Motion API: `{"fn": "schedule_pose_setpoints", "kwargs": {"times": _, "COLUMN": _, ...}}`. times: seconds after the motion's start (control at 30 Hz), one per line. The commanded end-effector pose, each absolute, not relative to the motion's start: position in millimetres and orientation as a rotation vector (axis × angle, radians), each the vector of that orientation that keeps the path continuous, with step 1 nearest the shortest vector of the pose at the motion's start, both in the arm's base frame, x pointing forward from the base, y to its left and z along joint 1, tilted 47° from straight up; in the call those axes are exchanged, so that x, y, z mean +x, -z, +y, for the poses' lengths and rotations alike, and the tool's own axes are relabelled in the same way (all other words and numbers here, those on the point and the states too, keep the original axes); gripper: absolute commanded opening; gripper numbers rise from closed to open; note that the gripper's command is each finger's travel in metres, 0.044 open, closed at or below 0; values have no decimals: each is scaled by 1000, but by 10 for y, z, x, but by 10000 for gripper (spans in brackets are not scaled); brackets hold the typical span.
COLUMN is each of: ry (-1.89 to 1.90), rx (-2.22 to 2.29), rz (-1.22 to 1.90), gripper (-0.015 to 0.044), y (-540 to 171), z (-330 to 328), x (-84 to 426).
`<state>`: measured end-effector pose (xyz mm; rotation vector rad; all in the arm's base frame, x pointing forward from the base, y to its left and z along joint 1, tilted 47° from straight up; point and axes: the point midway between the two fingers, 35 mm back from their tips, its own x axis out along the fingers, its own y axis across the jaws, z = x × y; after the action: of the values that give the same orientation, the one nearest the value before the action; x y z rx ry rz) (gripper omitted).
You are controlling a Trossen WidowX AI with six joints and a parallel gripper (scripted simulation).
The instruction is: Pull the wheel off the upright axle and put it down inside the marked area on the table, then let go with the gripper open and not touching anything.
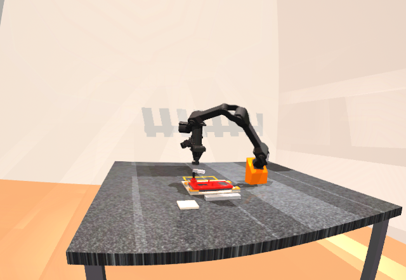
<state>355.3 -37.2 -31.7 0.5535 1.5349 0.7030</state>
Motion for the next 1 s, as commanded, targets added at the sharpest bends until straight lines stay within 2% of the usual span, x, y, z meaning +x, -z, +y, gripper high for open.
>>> {"fn": "schedule_pose_setpoints", "kwargs": {"times": 0.0, "ry": -702, "rx": 548, "rz": 1542, "gripper": 0, "y": 441, "z": -500, "x": 3456}}
{"fn": "schedule_pose_setpoints", "kwargs": {"times": 0.47, "ry": -707, "rx": 544, "rz": 1544, "gripper": 0, "y": 747, "z": -878, "x": 3143}}
{"fn": "schedule_pose_setpoints", "kwargs": {"times": 0.97, "ry": -706, "rx": 544, "rz": 1543, "gripper": 0, "y": 1002, "z": -627, "x": 3127}}
